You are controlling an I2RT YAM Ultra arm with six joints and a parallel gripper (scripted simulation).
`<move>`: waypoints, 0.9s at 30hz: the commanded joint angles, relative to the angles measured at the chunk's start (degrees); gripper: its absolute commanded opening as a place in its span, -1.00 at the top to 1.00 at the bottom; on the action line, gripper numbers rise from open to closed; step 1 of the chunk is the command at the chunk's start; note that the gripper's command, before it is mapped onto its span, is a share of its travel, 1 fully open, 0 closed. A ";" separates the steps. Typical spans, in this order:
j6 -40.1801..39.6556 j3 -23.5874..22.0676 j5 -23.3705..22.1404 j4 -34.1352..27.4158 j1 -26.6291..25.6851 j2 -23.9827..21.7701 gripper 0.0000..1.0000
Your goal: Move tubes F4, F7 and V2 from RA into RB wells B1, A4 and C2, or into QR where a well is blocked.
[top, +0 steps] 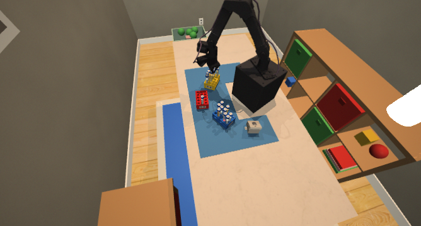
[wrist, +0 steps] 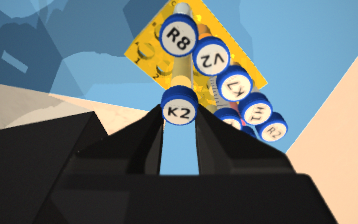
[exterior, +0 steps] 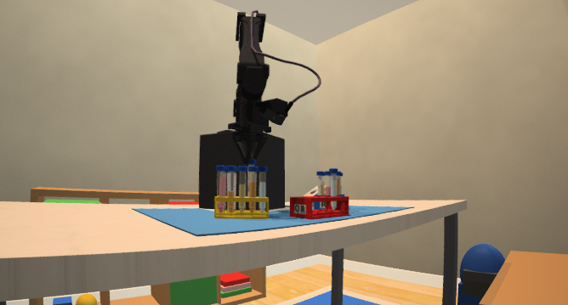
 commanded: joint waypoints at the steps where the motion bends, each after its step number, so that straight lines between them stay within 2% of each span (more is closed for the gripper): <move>1: -0.40 1.75 0.55 1.55 -0.87 1.02 1.00; 27: -0.63 2.11 0.67 3.43 -1.08 3.26 1.00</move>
